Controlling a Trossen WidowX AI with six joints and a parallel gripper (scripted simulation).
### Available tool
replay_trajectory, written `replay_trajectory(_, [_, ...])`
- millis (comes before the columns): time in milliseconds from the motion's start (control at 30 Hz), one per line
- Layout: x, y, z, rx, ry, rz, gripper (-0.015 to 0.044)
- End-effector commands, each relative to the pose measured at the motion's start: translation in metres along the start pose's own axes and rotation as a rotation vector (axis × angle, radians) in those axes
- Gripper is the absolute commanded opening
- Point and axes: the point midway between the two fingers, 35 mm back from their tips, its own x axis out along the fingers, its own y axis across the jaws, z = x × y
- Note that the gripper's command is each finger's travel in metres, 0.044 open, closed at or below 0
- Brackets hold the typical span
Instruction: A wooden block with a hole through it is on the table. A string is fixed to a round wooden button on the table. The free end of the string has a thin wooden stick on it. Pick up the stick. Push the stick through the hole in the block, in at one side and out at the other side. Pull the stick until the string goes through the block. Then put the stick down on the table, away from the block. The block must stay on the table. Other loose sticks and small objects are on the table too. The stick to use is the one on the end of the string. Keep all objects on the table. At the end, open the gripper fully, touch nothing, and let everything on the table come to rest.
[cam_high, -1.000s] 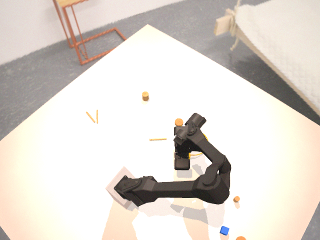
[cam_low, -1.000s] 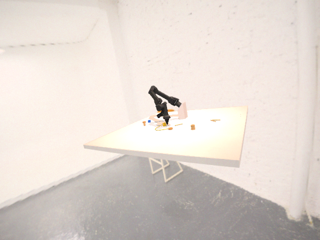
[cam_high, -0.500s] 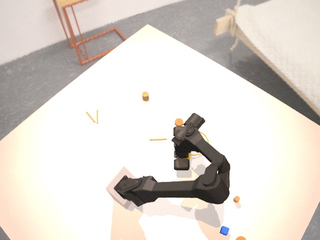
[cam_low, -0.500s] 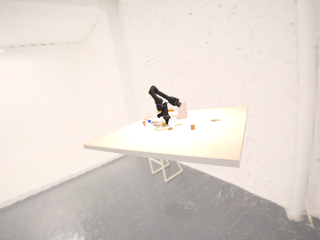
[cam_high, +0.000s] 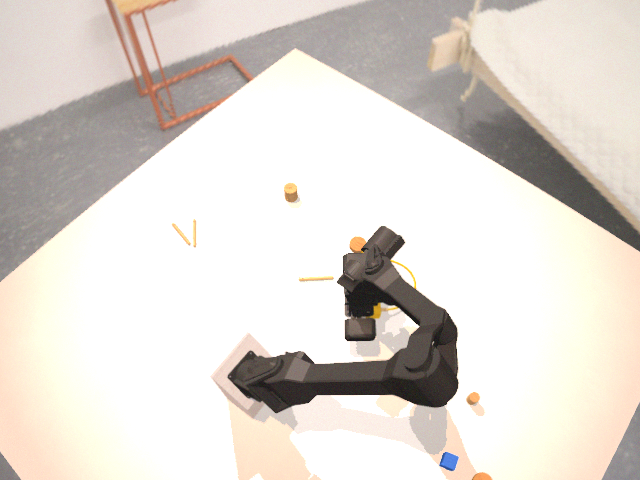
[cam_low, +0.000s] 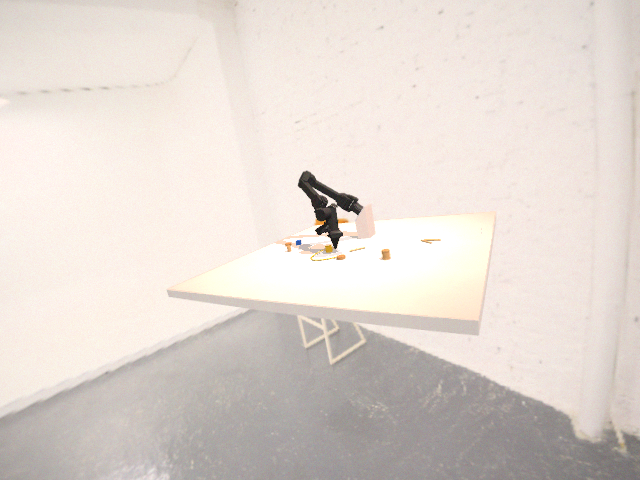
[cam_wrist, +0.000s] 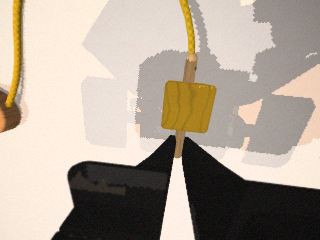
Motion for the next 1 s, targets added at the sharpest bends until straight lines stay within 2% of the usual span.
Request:
replay_trajectory(0, [-0.001, 0.0, -0.006, -0.001, -0.005, -0.001, 0.0])
replay_trajectory(967, [-0.002, 0.001, -0.044, -0.016, -0.002, 0.011, 0.0])
